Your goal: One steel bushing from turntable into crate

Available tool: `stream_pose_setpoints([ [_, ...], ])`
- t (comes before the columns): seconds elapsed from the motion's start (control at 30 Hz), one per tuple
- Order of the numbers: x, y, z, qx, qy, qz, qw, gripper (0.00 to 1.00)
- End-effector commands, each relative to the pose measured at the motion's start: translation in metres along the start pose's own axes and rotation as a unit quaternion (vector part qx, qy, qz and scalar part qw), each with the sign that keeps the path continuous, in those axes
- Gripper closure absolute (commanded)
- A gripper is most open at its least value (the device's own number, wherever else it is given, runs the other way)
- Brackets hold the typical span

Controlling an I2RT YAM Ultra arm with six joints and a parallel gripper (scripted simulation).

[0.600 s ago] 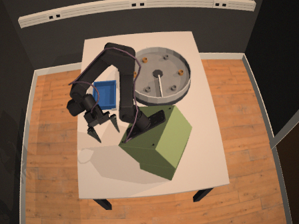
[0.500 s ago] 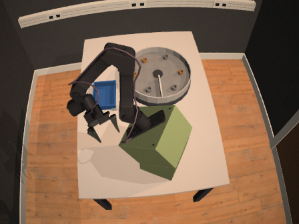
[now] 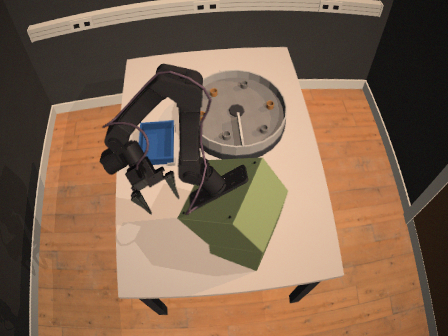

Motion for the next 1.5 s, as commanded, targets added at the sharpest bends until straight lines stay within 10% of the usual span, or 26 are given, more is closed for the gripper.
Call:
stream_pose_setpoints([
  [0.0, 0.001, -0.001, 0.0, -0.002, -0.001, 0.002, 1.0, 0.0],
  [0.5, 0.014, -0.025, 0.031, -0.188, 0.005, 0.047, 0.981, 0.0],
  [0.7, 0.022, -0.034, 0.055, -0.316, 0.003, 0.074, 0.946, 0.0],
  [1.07, 0.033, -0.039, 0.088, -0.467, -0.004, 0.107, 0.878, 0.0],
  [1.47, 0.051, -0.034, 0.141, -0.662, -0.026, 0.154, 0.733, 0.0],
])
Point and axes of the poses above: the point where the finger pads meet when closed, its own x axis back along the fingers, its own y axis across the jaws, z = x × y, the point moved 3 cm from there along x, back along the fingers, and after that the axes turned 8 degrees about x, right-handed, at the moved point
